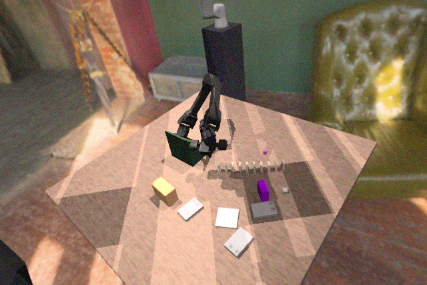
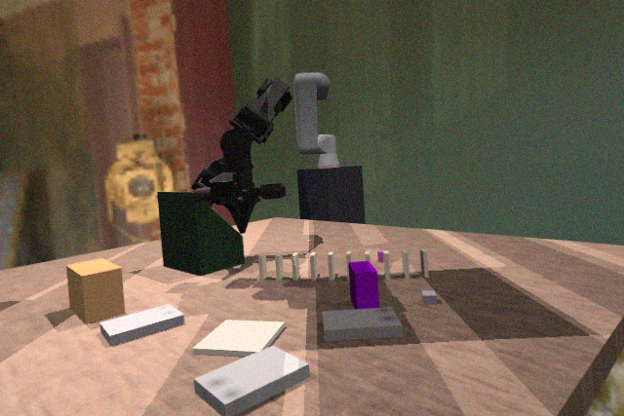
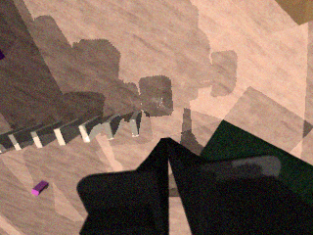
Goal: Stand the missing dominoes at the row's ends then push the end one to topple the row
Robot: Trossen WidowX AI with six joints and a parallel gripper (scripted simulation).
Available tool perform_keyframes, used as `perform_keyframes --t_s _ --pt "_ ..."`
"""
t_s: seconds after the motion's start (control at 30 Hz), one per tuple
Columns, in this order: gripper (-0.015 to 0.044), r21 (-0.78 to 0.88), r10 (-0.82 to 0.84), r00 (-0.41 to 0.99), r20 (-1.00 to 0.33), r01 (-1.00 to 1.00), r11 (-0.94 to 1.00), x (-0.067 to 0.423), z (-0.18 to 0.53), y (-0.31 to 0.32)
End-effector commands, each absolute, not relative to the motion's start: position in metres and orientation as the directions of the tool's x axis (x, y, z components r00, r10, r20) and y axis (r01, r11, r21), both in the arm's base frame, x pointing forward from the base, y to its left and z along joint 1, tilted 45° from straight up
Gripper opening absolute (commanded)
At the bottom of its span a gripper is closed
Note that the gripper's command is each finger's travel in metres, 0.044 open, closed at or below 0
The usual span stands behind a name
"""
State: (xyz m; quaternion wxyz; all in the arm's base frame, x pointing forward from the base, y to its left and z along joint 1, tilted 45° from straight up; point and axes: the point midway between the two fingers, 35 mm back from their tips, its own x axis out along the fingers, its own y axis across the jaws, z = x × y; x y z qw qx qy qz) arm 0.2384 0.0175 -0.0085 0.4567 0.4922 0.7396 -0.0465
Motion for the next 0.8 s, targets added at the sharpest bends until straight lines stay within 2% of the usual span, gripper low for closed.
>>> perform_keyframes --t_s 0.0,0.47,0.63,0.77 --pt "0.0 0.382 0.689 -0.095 -0.719 0.773 0.506 0.239 -0.008 0.018" --pt "0.0 0.382 0.688 -0.095 -0.719 0.773 0.506 0.239 -0.011 0.02" --pt "0.0 0.383 0.69 -0.094 -0.718 0.774 0.505 0.233 -0.059 0.067" --pt "0.0 0.384 0.692 -0.095 -0.716 0.774 0.504 0.231 -0.066 0.074"
